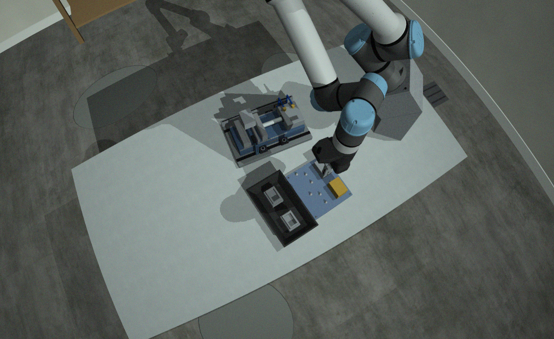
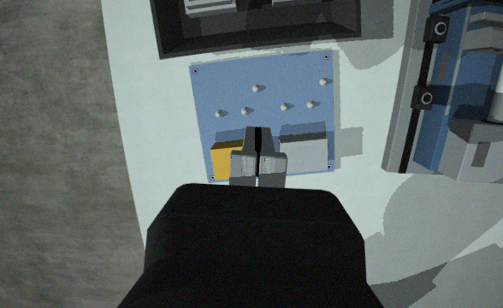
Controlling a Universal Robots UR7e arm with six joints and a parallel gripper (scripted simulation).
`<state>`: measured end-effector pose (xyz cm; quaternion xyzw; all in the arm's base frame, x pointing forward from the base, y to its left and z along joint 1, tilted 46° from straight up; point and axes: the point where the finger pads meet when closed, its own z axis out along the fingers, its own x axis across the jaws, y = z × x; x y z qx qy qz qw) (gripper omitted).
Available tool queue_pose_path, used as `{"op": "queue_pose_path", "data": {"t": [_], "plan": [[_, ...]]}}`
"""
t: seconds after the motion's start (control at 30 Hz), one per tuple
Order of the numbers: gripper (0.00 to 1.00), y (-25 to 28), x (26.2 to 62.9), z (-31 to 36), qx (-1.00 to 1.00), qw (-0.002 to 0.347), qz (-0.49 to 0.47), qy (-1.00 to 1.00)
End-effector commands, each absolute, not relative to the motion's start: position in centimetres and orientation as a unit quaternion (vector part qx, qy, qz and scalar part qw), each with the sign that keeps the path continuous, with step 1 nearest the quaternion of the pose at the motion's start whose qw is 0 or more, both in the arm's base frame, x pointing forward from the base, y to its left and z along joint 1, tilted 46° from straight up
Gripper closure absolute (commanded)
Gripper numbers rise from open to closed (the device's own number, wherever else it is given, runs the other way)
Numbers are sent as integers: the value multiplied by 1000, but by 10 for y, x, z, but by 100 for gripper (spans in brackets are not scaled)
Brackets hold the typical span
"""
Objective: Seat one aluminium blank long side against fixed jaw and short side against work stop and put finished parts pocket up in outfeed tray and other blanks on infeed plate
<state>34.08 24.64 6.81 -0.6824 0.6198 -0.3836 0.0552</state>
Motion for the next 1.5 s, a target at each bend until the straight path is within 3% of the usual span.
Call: {"op": "queue_pose_path", "data": {"t": [0.0, 0.2, 1.47], "plan": [[100, 268, 390, 96, -682, 55, -383, 621], [100, 277, 423, 119, -682, 55, -384, 620], [100, 265, 444, 96, -682, 55, -384, 620]]}}
